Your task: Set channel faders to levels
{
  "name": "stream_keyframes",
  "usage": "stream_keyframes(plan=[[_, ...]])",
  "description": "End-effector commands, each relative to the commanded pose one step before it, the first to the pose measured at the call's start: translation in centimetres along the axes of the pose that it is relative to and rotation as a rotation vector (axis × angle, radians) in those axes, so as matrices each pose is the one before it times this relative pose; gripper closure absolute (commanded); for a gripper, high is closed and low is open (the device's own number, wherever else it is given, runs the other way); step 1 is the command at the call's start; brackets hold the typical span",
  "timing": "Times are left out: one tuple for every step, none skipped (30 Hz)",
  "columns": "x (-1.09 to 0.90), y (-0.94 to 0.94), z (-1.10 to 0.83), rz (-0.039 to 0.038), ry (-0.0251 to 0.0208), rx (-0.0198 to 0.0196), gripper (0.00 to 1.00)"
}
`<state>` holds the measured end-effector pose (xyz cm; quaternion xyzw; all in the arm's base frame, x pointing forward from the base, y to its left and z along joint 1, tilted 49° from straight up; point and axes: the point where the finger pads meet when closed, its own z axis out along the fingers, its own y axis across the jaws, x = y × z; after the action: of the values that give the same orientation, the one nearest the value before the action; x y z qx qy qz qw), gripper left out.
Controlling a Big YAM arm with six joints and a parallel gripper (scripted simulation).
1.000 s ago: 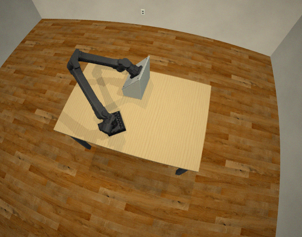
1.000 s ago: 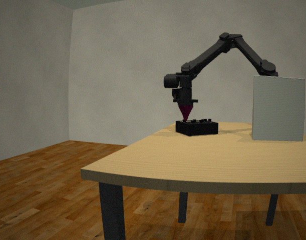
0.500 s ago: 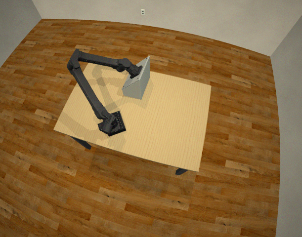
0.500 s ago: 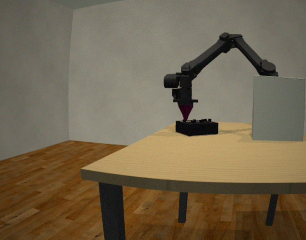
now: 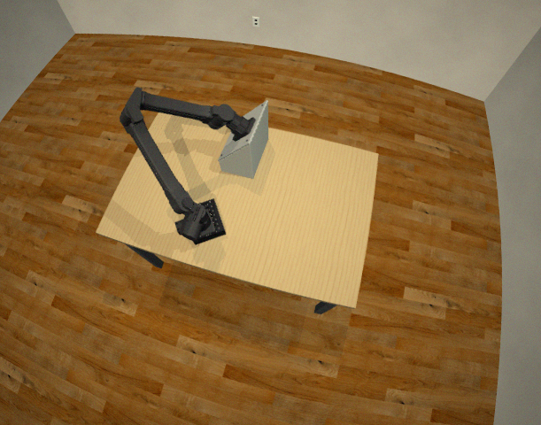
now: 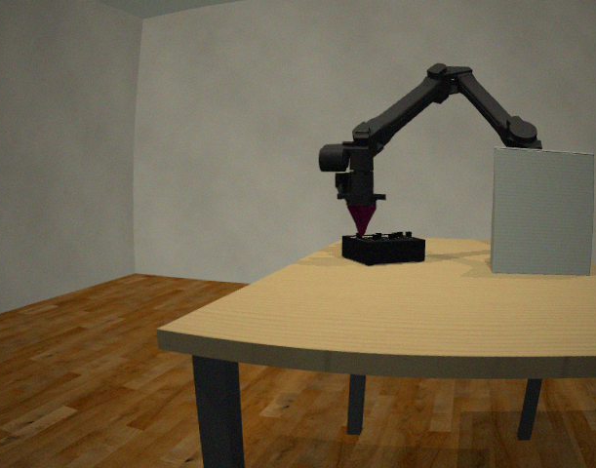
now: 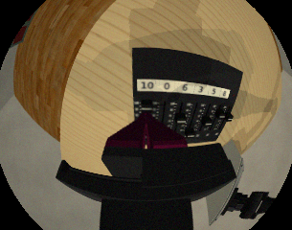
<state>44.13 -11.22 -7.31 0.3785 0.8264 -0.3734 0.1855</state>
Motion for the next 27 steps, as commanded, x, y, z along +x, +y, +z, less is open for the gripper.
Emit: stream_keyframes(plan=[[-3.246,0.236,-0.768,0.05541,-0.02463,-0.01747,1.00],[0.000,0.000,0.000,0.00000,0.00000,0.00000,1.00],[0.000,0.000,0.000,0.00000,0.00000,0.00000,1.00],[0.000,0.000,0.000,0.00000,0.00000,0.00000,1.00],[0.000,0.000,0.000,0.00000,0.00000,0.00000,1.00],[0.000,0.000,0.000,0.00000,0.00000,0.00000,1.00],[0.000,0.000,0.000,0.00000,0.00000,0.00000,1.00],[0.000,0.000,0.000,0.00000,0.00000,0.00000,1.00],[0.000,0.000,0.000,0.00000,0.00000,0.00000,1.00],[0.000,0.000,0.000,0.00000,0.00000,0.00000,1.00],[0.000,0.000,0.000,0.00000,0.00000,0.00000,1.00],[0.000,0.000,0.000,0.00000,0.00000,0.00000,1.00],[0.000,0.000,0.000,0.00000,0.00000,0.00000,1.00],[0.000,0.000,0.000,0.00000,0.00000,0.00000,1.00],[0.000,0.000,0.000,0.00000,0.00000,0.00000,1.00],[0.000,0.000,0.000,0.00000,0.00000,0.00000,1.00],[0.000,0.000,0.000,0.00000,0.00000,0.00000,1.00],[0.000,0.000,0.000,0.00000,0.00000,0.00000,1.00],[0.000,0.000,0.000,0.00000,0.00000,0.00000,1.00],[0.001,0.000,0.000,0.00009,-0.00001,-0.00002,1.00],[0.004,0.003,0.000,0.00054,-0.00008,-0.00011,1.00],[0.000,0.000,0.000,0.00000,0.00000,0.00000,1.00],[0.000,0.000,0.000,0.00000,0.00000,0.00000,1.00],[0.009,0.007,0.000,0.00131,-0.00020,-0.00026,1.00],[0.015,0.013,0.000,0.00223,-0.00033,-0.00044,1.00],[0.022,0.018,0.000,0.00320,-0.00047,-0.00063,1.00],[0.028,0.023,0.000,0.00409,-0.00060,-0.00081,1.00]])
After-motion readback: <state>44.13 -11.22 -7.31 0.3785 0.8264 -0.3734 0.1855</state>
